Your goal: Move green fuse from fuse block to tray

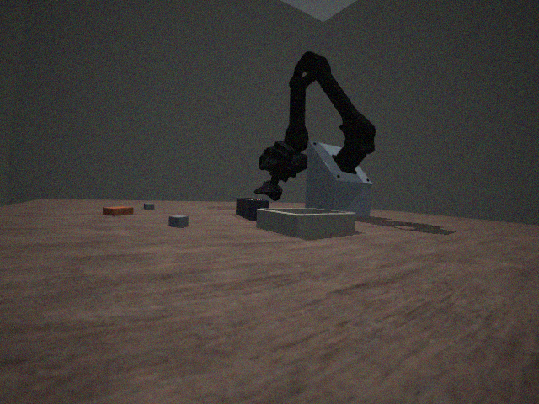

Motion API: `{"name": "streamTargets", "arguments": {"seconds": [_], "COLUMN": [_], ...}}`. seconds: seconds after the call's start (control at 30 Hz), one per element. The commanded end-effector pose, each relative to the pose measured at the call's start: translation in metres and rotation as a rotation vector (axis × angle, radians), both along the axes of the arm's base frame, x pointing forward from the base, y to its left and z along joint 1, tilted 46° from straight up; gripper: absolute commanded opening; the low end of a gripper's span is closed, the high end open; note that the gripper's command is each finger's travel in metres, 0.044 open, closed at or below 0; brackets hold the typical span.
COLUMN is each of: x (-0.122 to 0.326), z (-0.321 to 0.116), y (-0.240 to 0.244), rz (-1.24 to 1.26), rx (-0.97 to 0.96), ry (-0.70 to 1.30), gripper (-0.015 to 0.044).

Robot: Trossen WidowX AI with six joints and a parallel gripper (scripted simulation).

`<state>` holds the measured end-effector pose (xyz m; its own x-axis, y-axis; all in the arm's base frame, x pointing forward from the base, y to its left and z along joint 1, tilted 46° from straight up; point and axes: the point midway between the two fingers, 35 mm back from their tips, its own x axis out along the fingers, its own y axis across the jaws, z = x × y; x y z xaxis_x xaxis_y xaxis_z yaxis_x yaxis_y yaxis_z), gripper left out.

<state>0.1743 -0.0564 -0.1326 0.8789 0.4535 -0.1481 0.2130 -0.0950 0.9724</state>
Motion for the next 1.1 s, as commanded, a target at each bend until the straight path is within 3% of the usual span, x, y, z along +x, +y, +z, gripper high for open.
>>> {"name": "streamTargets", "arguments": {"seconds": [0.0,0.13,0.57,0.83,1.07], "x": [0.0,0.001,0.064,0.104,0.107], "z": [0.001,0.006,0.028,0.082,0.088], "y": [-0.001,-0.006,0.022,0.076,0.081], "rz": [0.0,0.0,0.709,1.083,1.109], "rx": [0.0,0.0,-0.246,-0.531,-0.559], "ry": [0.0,0.0,0.24,0.354,0.36], "gripper": [0.04,0.04,0.0064,0.0064,0.0064]}}
